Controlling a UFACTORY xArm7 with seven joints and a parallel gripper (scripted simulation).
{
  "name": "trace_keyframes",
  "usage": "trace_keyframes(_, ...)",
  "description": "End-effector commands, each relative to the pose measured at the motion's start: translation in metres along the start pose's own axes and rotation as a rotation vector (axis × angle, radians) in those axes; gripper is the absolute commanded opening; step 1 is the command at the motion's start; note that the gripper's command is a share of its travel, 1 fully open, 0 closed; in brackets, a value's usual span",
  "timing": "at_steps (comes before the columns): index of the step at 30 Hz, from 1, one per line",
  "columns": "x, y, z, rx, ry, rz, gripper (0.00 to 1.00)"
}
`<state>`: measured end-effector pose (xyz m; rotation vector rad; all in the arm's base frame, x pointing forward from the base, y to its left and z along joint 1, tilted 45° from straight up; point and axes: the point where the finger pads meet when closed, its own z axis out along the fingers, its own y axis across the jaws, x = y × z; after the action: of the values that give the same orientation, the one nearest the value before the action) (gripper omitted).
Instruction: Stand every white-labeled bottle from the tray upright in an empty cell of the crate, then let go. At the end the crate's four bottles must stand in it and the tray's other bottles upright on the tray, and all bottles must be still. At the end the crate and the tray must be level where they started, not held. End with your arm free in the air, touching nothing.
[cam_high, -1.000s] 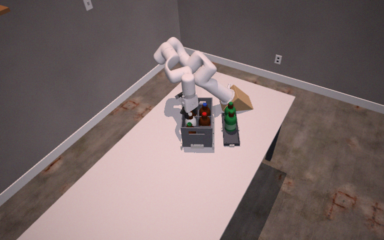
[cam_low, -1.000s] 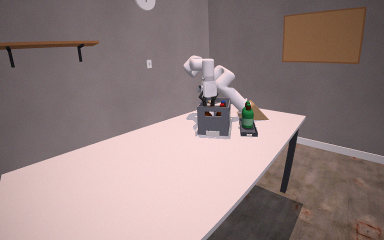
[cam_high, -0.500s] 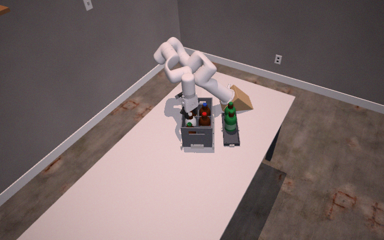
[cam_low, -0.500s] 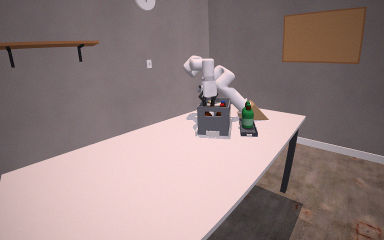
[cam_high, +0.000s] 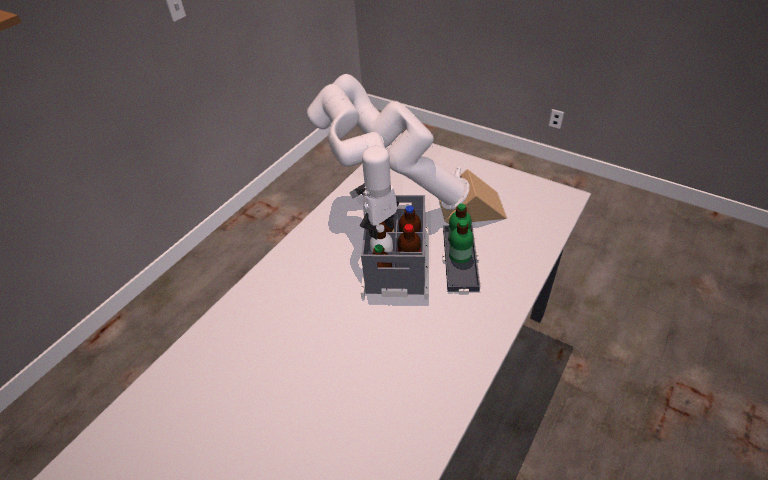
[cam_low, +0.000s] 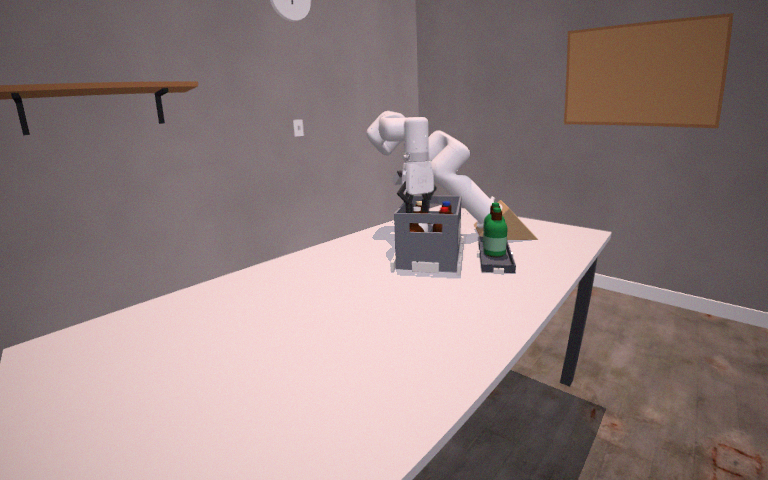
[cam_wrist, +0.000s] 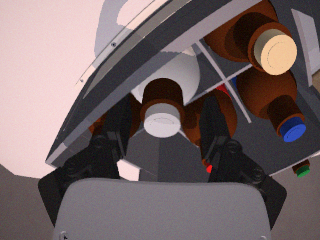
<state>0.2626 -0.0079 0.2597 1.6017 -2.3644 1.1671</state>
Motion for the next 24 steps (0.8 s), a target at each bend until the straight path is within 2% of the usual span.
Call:
trace_keyframes(1,0.000,-0.001,-0.001,0.002,-0.002,0.001,0.65)
trace_keyframes(14,0.000,-0.001,-0.003,0.002,-0.002,0.001,0.65)
trace_keyframes(24,0.000,-0.001,-0.016,0.002,-0.002,0.001,0.65)
